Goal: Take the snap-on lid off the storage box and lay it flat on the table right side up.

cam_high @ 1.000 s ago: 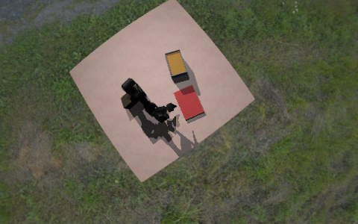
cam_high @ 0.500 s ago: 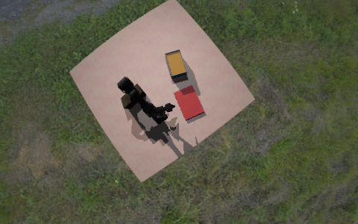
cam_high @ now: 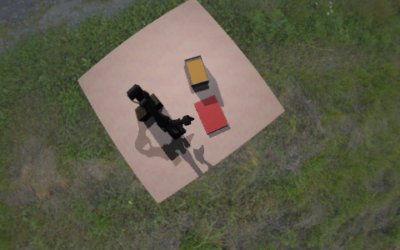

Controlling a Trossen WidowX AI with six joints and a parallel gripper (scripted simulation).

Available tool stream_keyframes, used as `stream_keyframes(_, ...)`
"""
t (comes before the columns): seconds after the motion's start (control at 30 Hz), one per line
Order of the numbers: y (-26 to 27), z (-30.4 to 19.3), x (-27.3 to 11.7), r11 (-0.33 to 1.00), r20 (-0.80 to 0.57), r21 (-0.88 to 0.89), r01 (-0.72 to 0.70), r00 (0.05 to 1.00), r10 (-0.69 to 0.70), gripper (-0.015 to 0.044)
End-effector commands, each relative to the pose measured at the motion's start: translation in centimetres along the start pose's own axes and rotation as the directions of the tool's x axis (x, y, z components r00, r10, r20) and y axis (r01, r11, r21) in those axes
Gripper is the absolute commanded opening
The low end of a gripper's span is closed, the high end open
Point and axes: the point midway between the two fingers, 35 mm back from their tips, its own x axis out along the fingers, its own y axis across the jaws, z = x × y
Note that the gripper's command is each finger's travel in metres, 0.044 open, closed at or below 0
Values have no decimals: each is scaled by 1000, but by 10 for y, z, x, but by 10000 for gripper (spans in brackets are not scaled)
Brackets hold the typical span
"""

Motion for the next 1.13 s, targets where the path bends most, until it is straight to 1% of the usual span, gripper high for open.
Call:
stream_keyframes(0.0, 7, 3, -9, 1000, 9, -10, -4, 1000, 4, 440)
stream_keyframes(0.13, 9, 3, -13, 1000, 10, -10, -4, 1000, 4, 440)
stream_keyframes(0.23, 5, 0, -8, 1000, 9, -10, -4, 1000, 4, 440)
stream_keyframes(1.1, 5, 0, -8, 1000, 9, -10, -4, 1000, 4, 440)
